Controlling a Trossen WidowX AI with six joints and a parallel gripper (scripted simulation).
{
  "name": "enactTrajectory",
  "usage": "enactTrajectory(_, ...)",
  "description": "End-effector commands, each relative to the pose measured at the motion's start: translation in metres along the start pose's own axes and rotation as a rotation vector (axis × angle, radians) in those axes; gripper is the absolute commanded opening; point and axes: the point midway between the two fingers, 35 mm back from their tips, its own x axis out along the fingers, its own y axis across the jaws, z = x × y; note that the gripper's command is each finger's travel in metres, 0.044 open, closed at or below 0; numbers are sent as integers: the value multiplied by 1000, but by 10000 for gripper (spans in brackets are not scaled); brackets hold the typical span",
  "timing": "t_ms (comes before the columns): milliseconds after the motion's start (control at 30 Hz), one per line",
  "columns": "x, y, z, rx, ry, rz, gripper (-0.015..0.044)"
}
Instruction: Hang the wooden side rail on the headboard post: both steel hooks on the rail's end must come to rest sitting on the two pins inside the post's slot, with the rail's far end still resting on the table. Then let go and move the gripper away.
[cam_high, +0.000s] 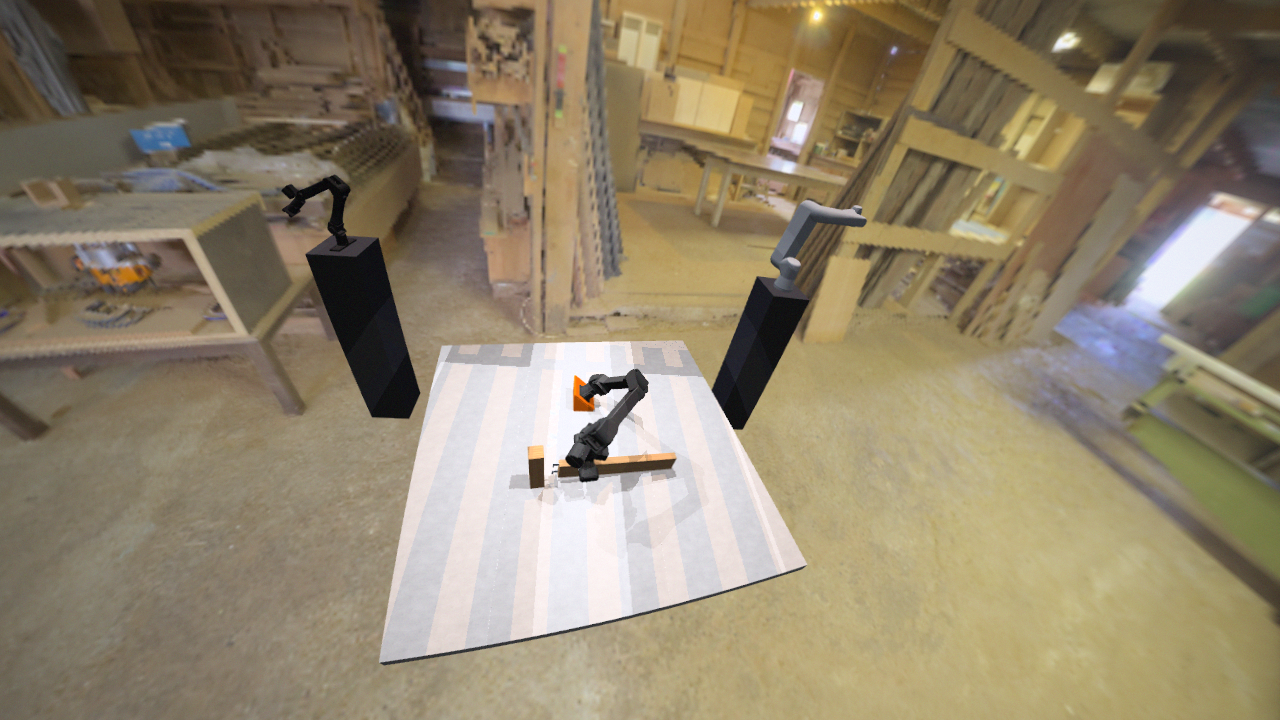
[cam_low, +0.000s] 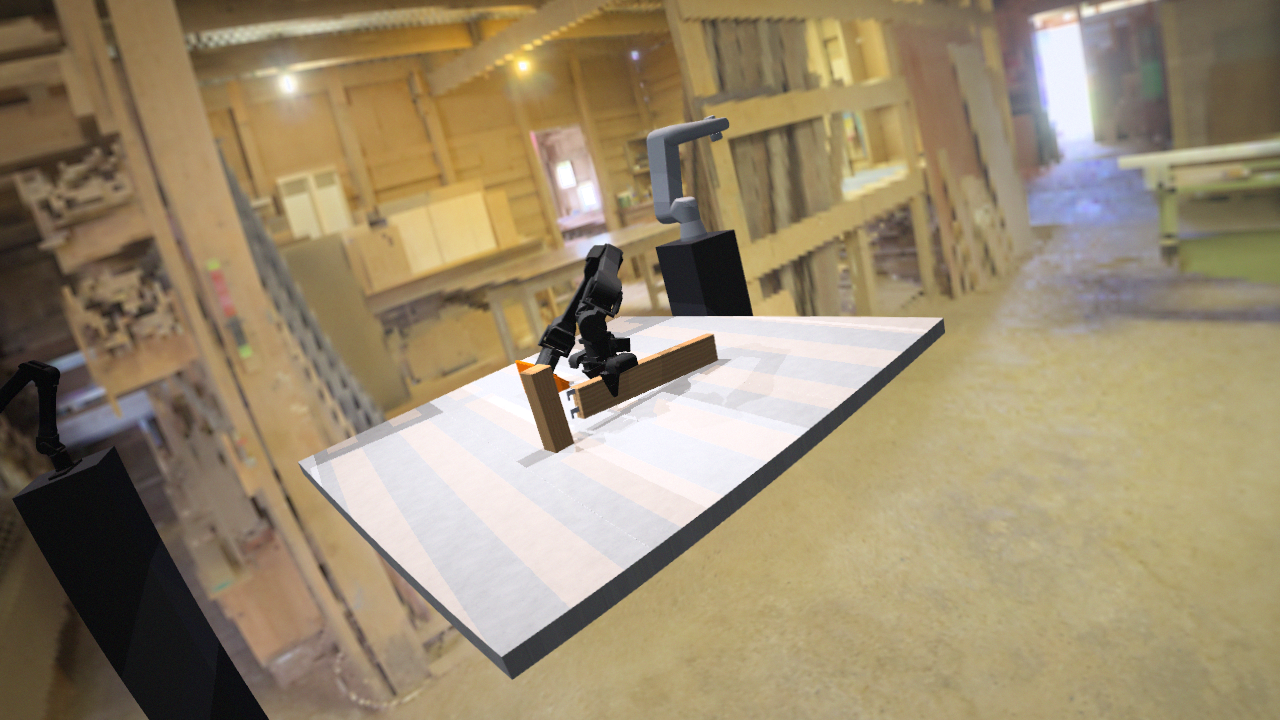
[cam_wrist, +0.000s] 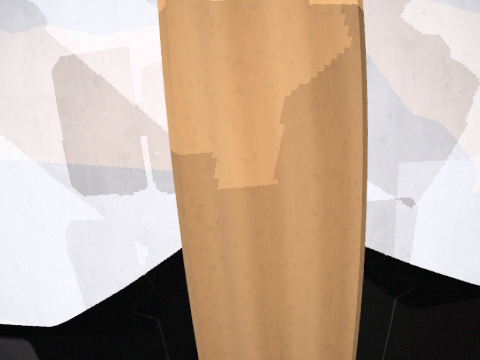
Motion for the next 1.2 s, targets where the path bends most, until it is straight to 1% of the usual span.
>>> enactTrajectory(0, -6, 0, -4, 3, 7, -11, 0)
enactTrajectory(1167, -6, 0, -8, 3, 7, -11, 0)
